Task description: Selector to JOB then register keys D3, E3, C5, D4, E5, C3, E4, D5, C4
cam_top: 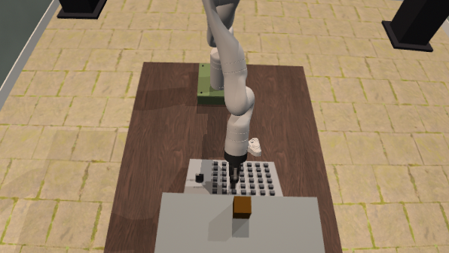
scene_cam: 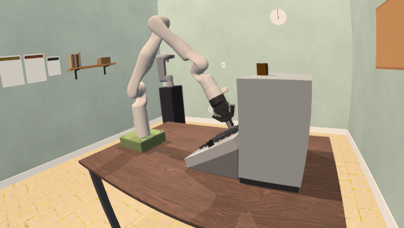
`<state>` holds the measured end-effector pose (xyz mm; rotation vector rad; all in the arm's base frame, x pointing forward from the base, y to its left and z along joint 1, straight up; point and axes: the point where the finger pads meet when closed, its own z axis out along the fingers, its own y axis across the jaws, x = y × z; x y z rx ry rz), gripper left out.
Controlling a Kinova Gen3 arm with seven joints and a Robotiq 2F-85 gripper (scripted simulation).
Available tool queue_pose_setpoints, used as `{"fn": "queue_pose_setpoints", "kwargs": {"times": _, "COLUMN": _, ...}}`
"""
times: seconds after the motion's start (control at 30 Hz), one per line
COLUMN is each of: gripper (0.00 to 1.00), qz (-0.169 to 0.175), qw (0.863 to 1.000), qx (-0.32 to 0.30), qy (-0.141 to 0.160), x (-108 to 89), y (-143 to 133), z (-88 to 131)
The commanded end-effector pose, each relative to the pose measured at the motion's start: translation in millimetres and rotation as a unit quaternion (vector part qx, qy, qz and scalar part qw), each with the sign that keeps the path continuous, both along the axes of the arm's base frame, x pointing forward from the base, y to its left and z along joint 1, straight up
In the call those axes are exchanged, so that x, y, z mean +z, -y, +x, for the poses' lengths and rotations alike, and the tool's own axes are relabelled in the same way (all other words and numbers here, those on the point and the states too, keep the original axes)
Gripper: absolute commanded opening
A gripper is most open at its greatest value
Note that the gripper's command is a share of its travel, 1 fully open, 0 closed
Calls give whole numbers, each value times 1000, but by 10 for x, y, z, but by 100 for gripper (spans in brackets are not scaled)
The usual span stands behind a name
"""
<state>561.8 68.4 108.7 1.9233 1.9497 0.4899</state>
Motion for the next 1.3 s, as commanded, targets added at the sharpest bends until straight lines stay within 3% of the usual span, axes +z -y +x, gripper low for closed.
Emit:
{"fn": "queue_pose_setpoints", "kwargs": {"times": 0.0, "gripper": 10, "qz": 4, "qw": 1000, "qx": 0, "qy": 2, "x": -5, "y": -44, "z": 25}}
{"fn": "queue_pose_setpoints", "kwargs": {"times": 1.27, "gripper": 10, "qz": 4, "qw": 1000, "qx": 0, "qy": 3, "x": -55, "y": -45, "z": 53}}
